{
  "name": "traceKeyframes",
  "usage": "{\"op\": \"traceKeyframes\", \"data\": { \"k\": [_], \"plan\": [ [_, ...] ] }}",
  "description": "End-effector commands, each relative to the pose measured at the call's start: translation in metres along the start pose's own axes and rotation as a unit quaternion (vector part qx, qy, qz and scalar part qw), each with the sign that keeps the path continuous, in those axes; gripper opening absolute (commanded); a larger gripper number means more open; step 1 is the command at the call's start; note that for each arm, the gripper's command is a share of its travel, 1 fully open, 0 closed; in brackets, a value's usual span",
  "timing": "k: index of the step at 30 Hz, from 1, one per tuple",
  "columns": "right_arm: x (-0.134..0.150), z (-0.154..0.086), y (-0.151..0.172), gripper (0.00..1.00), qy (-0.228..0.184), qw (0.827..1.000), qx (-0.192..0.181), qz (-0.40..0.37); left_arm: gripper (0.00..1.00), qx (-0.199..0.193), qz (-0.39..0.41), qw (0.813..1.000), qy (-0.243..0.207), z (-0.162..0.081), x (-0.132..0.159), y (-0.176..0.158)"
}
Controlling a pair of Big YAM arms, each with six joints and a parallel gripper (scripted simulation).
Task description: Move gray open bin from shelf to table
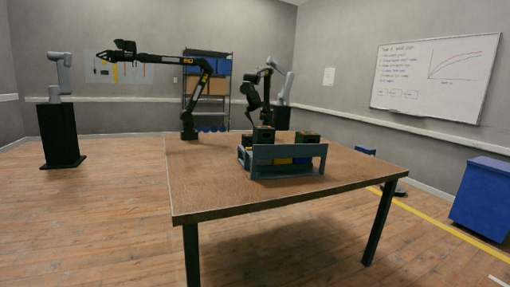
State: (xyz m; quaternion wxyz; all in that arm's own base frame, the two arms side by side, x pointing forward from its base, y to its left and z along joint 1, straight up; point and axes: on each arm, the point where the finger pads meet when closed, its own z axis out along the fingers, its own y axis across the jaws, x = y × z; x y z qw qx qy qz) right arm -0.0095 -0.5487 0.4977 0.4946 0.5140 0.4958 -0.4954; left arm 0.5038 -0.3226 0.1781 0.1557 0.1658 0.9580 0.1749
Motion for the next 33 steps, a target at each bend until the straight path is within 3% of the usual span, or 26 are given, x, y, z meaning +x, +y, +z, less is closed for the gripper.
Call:
{"op": "traceKeyframes", "data": {
  "k": [1, 13, 27, 29, 33],
  "plan": [
    [-0.003, -0.004, -0.004, 1.0, -0.01, 1.0, 0.003, -0.009, 1.0, 0.003, 0.081, 0.996, 0.027, 0.022, 0.007, -0.002],
    [-0.003, -0.004, -0.004, 1.0, -0.01, 1.0, 0.003, -0.009, 1.0, 0.059, 0.223, 0.972, 0.039, 0.025, 0.014, -0.017],
    [-0.003, -0.004, -0.004, 1.0, -0.01, 1.0, 0.003, -0.009, 1.0, 0.133, 0.395, 0.908, 0.038, 0.031, 0.027, -0.034],
    [-0.003, -0.004, -0.004, 1.0, -0.01, 1.0, 0.003, -0.009, 1.0, 0.133, 0.395, 0.908, 0.038, 0.031, 0.027, -0.034],
    [-0.003, -0.004, -0.004, 1.0, -0.01, 1.0, 0.003, -0.009, 1.0, 0.151, 0.433, 0.888, 0.028, 0.028, 0.025, -0.038]
  ]
}}
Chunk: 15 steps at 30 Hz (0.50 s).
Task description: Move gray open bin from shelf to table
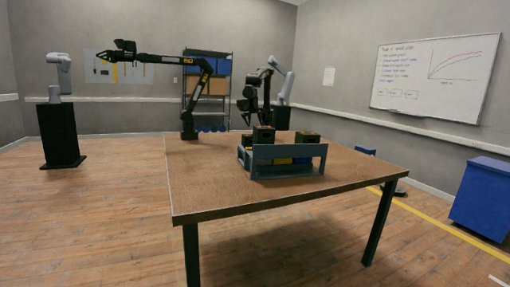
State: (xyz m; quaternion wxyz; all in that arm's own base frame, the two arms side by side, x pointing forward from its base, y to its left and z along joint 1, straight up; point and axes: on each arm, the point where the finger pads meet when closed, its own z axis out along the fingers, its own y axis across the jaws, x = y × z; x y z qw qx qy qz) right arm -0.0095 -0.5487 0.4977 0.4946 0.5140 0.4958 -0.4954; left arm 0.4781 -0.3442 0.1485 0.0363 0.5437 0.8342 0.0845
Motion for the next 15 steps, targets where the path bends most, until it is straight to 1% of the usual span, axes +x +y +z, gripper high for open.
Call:
{"op": "traceKeyframes", "data": {
  "k": [1, 9, 15],
  "plan": [
    [-0.003, -0.004, -0.004, 1.0, -0.01, 1.0, 0.003, -0.009, 1.0, 0.019, 0.057, 0.998, 0.016, 0.018, 0.004, 0.001],
    [-0.003, -0.004, -0.004, 1.0, -0.01, 1.0, 0.003, -0.009, 1.0, 0.049, 0.138, 0.989, 0.005, 0.024, 0.003, -0.011],
    [-0.003, -0.004, -0.004, 1.0, -0.01, 1.0, 0.003, -0.009, 1.0, 0.06, 0.168, 0.984, -0.002, 0.025, 0.003, -0.012]
  ]
}}
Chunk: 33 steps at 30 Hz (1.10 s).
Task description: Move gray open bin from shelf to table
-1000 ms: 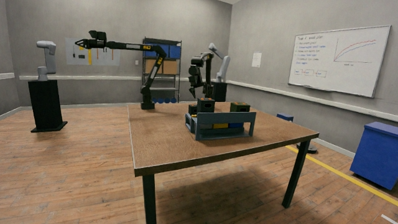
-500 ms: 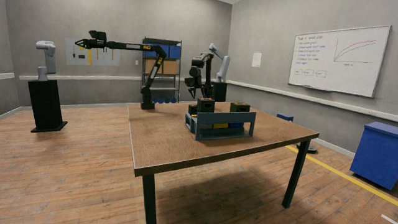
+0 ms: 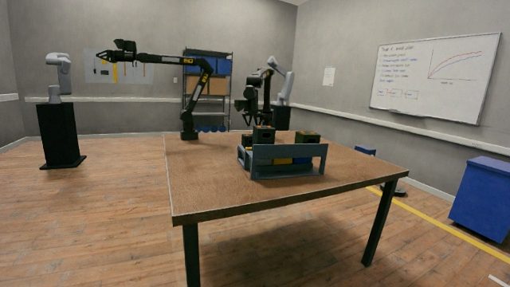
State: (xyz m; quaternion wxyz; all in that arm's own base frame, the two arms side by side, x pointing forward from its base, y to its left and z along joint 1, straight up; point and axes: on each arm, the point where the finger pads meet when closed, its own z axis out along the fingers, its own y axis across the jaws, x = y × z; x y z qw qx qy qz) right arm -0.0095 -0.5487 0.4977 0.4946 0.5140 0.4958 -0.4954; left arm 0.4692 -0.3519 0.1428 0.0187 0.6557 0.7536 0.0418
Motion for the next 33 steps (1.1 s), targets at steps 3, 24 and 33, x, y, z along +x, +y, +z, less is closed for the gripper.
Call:
{"op": "traceKeyframes", "data": {
  "k": [3, 24, 33],
  "plan": [
    [-0.0028, -0.004, -0.0044, 1.0, -0.01, 1.0, 0.003, -0.009, 1.0, 0.028, 0.052, 0.998, 0.011, 0.0222, 0.0055, -0.0032],
    [-0.0028, -0.004, -0.0044, 1.0, -0.01, 1.0, 0.003, -0.009, 1.0, 0.051, 0.131, 0.99, -0.012, 0.0243, 0.0014, -0.0091],
    [-0.0028, -0.004, -0.0044, 1.0, -0.01, 1.0, 0.003, -0.009, 1.0, 0.053, 0.141, 0.989, -0.014, 0.025, 0.0007, -0.0106]
  ]
}}
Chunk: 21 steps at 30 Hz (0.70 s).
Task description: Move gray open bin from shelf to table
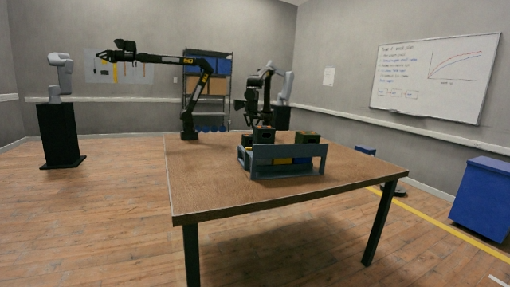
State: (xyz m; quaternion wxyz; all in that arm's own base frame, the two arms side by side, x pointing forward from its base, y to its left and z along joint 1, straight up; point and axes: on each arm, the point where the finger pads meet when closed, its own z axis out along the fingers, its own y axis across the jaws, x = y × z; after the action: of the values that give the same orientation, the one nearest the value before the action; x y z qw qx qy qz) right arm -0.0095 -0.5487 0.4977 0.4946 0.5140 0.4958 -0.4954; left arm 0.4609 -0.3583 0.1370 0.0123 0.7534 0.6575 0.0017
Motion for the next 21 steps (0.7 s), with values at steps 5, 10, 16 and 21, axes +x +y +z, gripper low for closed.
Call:
{"op": "traceKeyframes", "data": {
  "k": [5, 10, 16, 21],
  "plan": [
    [-0.0028, -0.004, -0.0044, 1.0, -0.01, 1.0, 0.003, -0.009, 1.0, 0.023, 0.005, 1.0, 0.011, 0.02, 0.0069, -0.0016],
    [-0.0028, -0.004, -0.0044, 1.0, -0.01, 1.0, 0.003, -0.009, 1.0, 0.023, 0.003, 1.0, 0.011, 0.02, 0.007, -0.0016],
    [-0.0028, -0.004, -0.0044, 1.0, -0.01, 1.0, 0.003, -0.009, 1.0, 0.026, 0.003, 1.0, 0.012, 0.0236, 0.0082, -0.0011],
    [-0.0028, -0.004, -0.0044, 1.0, -0.01, 1.0, 0.003, -0.009, 1.0, 0.028, 0.004, 1.0, 0.013, 0.0257, 0.007, -0.0028]
  ]
}}
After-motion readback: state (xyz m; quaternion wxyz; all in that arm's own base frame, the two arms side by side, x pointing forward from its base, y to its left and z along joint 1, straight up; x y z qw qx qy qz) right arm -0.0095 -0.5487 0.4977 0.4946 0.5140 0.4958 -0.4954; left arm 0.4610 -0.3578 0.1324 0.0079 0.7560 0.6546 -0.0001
